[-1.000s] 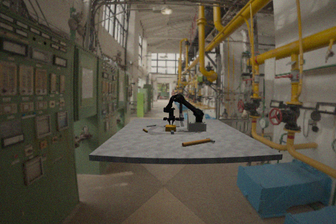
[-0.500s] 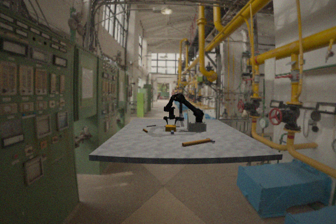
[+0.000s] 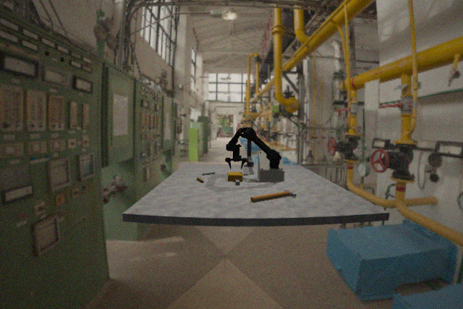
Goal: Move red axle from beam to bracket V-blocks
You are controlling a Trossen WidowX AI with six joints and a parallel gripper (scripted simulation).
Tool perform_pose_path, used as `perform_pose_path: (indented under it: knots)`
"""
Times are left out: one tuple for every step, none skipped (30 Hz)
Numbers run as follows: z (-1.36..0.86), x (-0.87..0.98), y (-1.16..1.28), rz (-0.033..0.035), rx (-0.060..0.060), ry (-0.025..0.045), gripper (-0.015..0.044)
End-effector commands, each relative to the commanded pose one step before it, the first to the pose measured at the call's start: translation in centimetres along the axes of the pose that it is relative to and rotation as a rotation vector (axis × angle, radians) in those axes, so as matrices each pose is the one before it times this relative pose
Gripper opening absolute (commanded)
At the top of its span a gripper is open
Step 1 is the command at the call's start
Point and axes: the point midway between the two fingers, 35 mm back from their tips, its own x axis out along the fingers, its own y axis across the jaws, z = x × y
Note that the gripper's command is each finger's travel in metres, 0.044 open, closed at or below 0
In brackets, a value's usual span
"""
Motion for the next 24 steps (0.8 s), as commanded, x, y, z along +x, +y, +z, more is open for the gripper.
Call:
perform_pose_path:
  knots:
    - [-0.118,-1.012,-0.128,-0.00248,-0.0058,0.00602,0.044]
    - [-0.002,-0.175,0.0,0.00001,0.0,0.00009,0.044]
    - [-0.002,-0.175,0.0,0.00001,0.0,0.00009,0.044]
    - [-0.002,-0.175,0.0,0.00001,0.0,0.00009,0.044]
    - [-0.002,-0.175,0.0,0.00001,0.0,0.00009,0.044]
    - [0.217,-0.029,-0.018,0.00001,-0.0001,-0.00003,0.044]
    - [0.463,-0.059,-0.032,0.00004,-0.0002,-0.00009,0.044]
    - [0.6,-0.071,-0.032,0.00006,-0.0003,-0.00018,0.044]
    - [0.784,-0.083,-0.024,0.00011,-0.0005,-0.00034,0.044]
    - [1.02,-0.092,-0.002,0.00018,-0.0006,-0.00062,0.044]
    - [0.885,-0.066,0.025,0.0002,-0.0006,-0.0007,0.044]
    - [0.692,-0.042,0.037,0.00019,-0.0005,-0.00066,0.044]
    - [0.448,-0.023,0.032,0.00014,-0.0003,-0.00048,0.044]
    - [0.157,-0.007,0.013,0.00005,-0.0001,-0.00018,0.044]
    - [0.0,0.0,0.0,0.0,0.0,0.0,0.044]
    - [0.0,0.0,0.0,0.0,0.0,0.0,0.044]
    - [-0.001,0.027,-0.003,-0.00001,0.0,0.00002,0.044]
    - [-0.002,0.055,-0.005,-0.00002,0.0,0.00004,0.044]
    - [-0.004,0.082,-0.008,-0.00003,0.0,0.00006,0.044]
    - [-0.004,0.108,-0.01,-0.00003,0.0,0.00008,0.044]
    - [-0.005,0.133,-0.012,-0.00004,0.0,0.00009,0.044]
    - [-0.006,0.154,-0.013,-0.00004,0.0,0.0001,0.044]
    - [-0.005,0.163,-0.013,-0.00005,0.0,0.00009,0.044]
    - [-0.005,0.169,-0.013,-0.00004,0.0,0.00008,0.044]
